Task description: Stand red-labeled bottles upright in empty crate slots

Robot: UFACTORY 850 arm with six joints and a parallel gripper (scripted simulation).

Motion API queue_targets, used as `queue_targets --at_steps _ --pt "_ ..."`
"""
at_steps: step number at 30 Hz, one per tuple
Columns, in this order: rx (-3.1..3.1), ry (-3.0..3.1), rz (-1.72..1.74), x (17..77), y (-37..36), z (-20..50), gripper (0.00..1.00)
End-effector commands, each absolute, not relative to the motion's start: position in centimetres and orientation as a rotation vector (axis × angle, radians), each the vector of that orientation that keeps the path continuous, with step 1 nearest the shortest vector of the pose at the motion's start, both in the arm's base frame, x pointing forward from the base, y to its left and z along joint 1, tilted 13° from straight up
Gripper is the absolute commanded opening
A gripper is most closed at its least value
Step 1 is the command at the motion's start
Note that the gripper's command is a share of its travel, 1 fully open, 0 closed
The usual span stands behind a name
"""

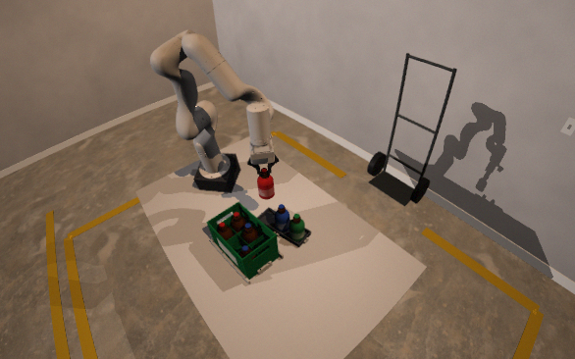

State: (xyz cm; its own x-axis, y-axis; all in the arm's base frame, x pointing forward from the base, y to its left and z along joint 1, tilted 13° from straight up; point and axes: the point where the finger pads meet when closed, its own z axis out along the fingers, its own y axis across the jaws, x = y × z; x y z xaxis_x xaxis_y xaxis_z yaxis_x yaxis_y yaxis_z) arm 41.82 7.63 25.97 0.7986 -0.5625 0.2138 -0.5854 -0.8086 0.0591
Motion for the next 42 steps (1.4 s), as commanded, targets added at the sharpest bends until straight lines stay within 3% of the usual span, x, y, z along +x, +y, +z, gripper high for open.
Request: queue_targets --at_steps 1,42 --pt "2.863 -0.918 0.285 41.9 7.6 26.1 0.00" --pt "2.863 -0.918 0.285 42.6 4.7 26.7 0.00"
